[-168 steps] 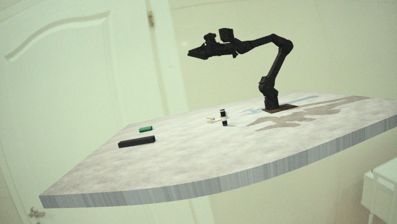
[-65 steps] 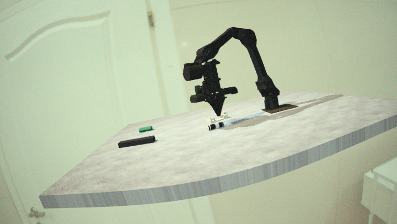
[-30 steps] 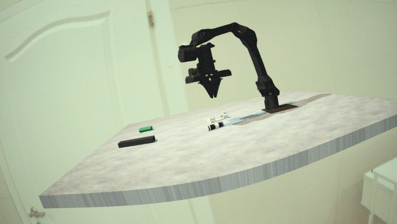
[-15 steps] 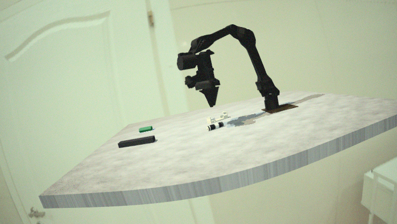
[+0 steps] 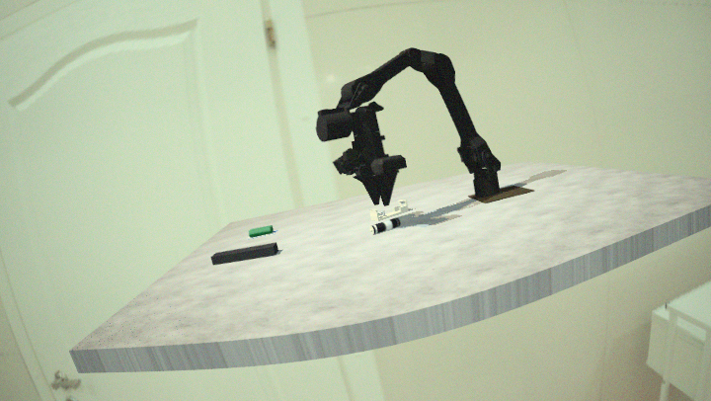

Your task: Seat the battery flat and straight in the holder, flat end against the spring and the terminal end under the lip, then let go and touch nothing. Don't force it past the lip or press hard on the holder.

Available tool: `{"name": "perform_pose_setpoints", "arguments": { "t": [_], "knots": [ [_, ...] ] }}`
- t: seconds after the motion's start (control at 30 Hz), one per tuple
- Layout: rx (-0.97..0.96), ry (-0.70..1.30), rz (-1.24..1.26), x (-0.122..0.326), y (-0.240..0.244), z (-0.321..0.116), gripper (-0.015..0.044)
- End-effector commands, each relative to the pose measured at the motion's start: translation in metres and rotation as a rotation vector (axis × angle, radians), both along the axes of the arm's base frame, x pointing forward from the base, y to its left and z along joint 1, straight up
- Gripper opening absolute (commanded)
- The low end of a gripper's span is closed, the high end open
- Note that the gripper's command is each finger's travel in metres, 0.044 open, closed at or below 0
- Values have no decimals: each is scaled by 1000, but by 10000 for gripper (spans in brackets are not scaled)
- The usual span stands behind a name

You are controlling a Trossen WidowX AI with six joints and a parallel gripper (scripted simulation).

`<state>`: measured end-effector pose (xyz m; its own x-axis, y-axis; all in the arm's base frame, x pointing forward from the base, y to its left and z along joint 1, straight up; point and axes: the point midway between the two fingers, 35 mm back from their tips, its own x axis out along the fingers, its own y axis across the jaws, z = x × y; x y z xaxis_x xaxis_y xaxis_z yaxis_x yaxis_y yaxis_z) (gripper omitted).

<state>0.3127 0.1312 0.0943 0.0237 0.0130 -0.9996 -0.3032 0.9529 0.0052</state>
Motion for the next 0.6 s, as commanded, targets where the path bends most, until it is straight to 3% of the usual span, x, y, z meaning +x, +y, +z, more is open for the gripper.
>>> {"name": "perform_pose_setpoints", "arguments": {
  "t": [0.0,0.57],
  "knots": [
    [-3,-1,50,1,0,-3,221],
    [-3,-1,50,2,1,-25,221]
  ]
}}
